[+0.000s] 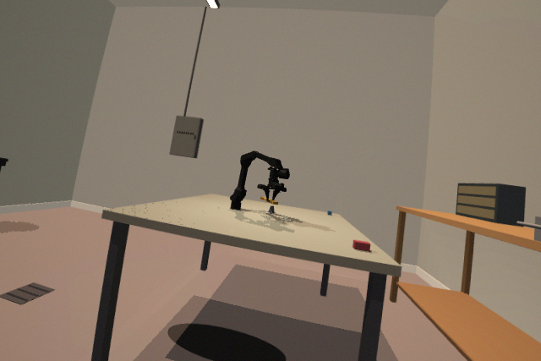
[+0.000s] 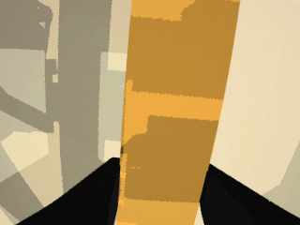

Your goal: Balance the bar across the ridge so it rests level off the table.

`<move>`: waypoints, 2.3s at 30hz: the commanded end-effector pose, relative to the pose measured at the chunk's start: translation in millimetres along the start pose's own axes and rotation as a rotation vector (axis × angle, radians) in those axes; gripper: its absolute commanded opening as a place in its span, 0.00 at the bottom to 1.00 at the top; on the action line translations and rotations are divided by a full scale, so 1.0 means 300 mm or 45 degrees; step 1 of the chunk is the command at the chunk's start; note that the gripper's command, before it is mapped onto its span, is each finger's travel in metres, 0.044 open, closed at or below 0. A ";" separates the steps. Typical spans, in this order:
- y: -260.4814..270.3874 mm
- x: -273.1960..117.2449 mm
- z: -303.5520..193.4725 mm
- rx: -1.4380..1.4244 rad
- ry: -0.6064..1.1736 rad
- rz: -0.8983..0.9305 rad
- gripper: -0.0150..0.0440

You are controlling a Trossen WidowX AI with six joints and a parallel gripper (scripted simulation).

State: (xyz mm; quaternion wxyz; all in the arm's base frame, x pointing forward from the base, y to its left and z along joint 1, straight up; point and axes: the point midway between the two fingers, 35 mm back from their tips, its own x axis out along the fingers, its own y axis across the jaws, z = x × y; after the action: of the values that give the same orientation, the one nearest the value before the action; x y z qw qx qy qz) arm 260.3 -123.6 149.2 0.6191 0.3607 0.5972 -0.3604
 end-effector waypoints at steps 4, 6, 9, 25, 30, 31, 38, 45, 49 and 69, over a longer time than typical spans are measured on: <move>0.075 -0.001 -0.069 -0.076 0.008 0.003 0.25; 0.094 -0.001 -0.087 -0.098 0.009 0.003 0.25; 0.122 -0.002 -0.116 -0.130 0.010 0.005 0.25; 0.250 -0.006 -0.285 -0.302 0.015 0.011 0.25; 0.283 -0.008 -0.341 -0.354 0.017 0.012 0.25; 0.289 -0.008 -0.353 -0.364 0.017 0.013 0.25; 0.329 -0.011 -0.436 -0.437 0.019 0.015 0.25; 0.362 -0.014 -0.517 -0.505 0.022 0.017 0.25; 0.379 -0.015 -0.563 -0.542 0.023 0.019 0.25; 0.401 0.050 -0.602 -0.567 0.024 0.020 0.25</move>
State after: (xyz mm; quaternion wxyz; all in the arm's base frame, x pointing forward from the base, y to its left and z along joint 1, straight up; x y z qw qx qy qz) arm 280.7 91.7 138.6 0.6838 0.2214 0.6627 -0.2103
